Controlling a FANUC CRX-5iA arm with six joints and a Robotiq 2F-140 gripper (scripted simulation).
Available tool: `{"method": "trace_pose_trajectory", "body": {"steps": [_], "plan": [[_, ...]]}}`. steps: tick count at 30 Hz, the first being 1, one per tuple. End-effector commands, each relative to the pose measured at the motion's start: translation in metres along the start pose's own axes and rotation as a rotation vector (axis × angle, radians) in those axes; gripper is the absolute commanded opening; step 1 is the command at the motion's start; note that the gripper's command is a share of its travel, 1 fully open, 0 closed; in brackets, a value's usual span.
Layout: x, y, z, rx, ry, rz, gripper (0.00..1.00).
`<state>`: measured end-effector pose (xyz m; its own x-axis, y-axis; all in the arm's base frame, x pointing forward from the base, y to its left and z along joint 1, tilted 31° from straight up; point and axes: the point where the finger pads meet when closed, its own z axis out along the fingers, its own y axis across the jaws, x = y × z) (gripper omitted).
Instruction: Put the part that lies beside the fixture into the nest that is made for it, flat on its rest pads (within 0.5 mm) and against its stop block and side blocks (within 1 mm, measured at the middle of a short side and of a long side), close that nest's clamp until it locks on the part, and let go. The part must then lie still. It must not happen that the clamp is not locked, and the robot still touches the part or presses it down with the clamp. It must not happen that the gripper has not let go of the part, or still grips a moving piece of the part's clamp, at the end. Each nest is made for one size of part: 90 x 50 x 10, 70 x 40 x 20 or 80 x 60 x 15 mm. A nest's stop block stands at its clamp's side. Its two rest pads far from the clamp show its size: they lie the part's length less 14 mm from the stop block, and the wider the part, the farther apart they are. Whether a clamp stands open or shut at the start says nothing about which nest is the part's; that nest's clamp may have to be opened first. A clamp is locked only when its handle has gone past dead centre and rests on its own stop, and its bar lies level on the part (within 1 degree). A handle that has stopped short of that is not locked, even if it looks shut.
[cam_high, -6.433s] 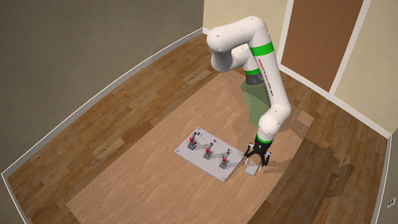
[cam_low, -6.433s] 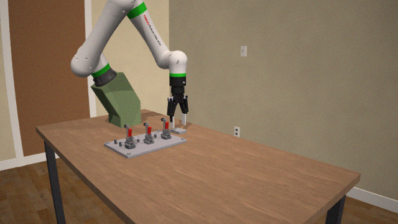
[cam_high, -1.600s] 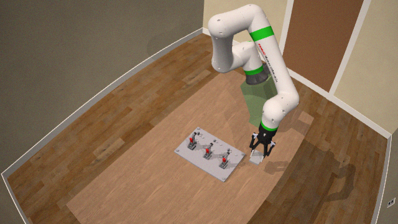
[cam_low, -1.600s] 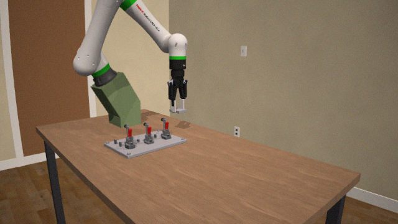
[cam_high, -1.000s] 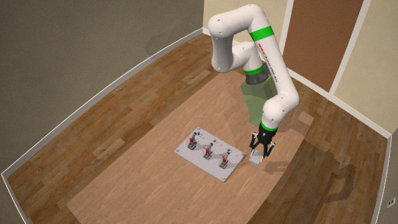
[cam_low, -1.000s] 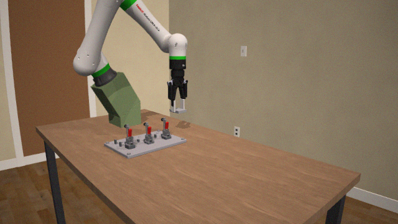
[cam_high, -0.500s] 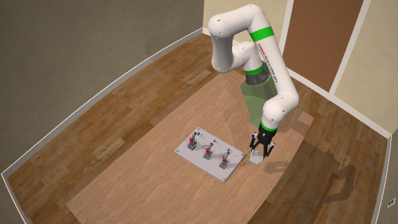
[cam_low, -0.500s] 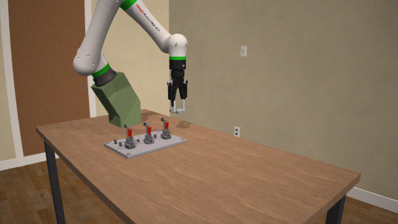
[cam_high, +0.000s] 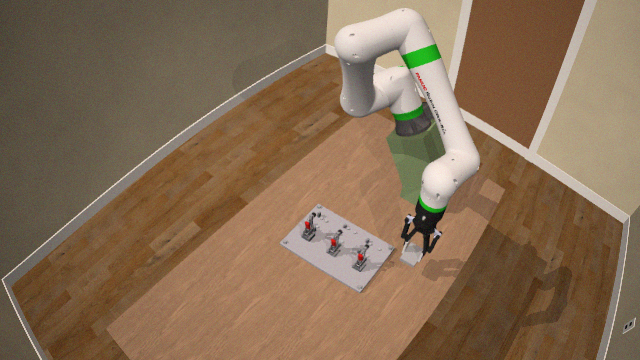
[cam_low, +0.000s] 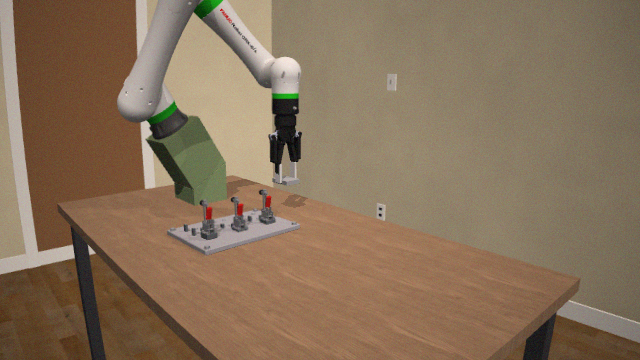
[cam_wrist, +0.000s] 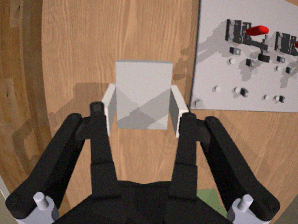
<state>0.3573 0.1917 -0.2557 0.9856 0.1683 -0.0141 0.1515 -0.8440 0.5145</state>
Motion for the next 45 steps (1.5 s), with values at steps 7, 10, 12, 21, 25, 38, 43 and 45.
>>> {"method": "trace_pose_trajectory", "body": {"steps": [7,10,12,21,25,38,43,45], "plan": [[0.0,0.0,0.006,0.0,0.001,0.0,0.0],[-0.001,0.0,0.008,0.0,0.0,0.0,0.0],[-0.001,0.0,0.01,0.0,0.0,0.0,0.0],[-0.002,0.0,0.016,0.0,0.001,0.0,0.0],[-0.002,0.0,0.017,0.0,0.001,0.0,0.0],[-0.002,0.0,0.018,0.0,0.0,0.0,0.0],[-0.002,0.0,0.018,0.0,0.0,0.0,0.0],[-0.002,0.0,0.018,0.0,0.0,0.0,0.0]]}}
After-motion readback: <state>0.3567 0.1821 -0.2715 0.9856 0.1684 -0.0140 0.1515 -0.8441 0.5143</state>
